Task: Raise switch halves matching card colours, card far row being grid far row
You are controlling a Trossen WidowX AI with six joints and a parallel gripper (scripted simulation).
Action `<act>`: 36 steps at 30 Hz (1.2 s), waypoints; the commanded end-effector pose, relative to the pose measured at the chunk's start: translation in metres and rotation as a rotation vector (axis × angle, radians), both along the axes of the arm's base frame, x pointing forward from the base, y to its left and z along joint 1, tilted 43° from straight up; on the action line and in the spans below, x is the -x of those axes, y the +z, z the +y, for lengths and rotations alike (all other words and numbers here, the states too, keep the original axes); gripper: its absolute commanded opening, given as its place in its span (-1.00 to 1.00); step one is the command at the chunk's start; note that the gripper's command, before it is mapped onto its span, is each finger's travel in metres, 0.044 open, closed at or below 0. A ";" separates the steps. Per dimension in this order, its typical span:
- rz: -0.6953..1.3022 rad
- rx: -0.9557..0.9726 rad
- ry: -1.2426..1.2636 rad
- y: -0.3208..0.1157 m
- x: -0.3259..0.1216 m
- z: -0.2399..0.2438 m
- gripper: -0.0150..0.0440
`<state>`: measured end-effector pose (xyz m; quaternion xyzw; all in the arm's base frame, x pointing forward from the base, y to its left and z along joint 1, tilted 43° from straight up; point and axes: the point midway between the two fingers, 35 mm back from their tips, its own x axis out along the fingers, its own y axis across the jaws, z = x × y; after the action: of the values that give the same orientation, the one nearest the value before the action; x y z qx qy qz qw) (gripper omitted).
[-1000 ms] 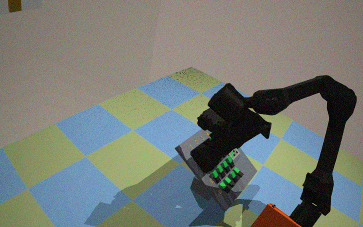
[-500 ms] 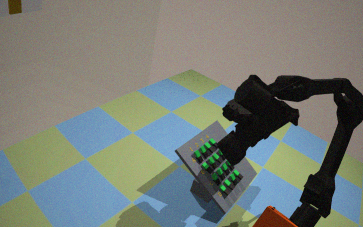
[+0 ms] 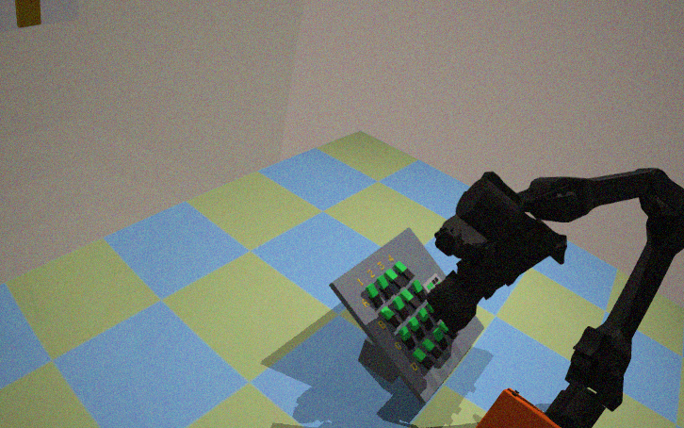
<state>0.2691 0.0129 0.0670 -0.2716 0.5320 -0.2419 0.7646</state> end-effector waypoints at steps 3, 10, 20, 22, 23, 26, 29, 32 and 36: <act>0.013 -0.001 0.004 -0.006 0.000 -0.004 -0.49; 0.012 0.000 0.004 -0.013 -0.003 -0.011 -0.49; 0.012 0.000 0.004 -0.021 -0.007 -0.019 -0.49; 0.012 0.000 0.004 -0.021 -0.007 -0.019 -0.49; 0.012 0.000 0.004 -0.021 -0.007 -0.019 -0.49; 0.012 0.000 0.004 -0.021 -0.007 -0.019 -0.49; 0.012 0.000 0.004 -0.021 -0.007 -0.019 -0.49; 0.012 0.000 0.004 -0.021 -0.007 -0.019 -0.49; 0.012 0.000 0.004 -0.021 -0.007 -0.019 -0.49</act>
<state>0.2777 -0.0063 0.0470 -0.2731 0.5330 -0.2420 0.7634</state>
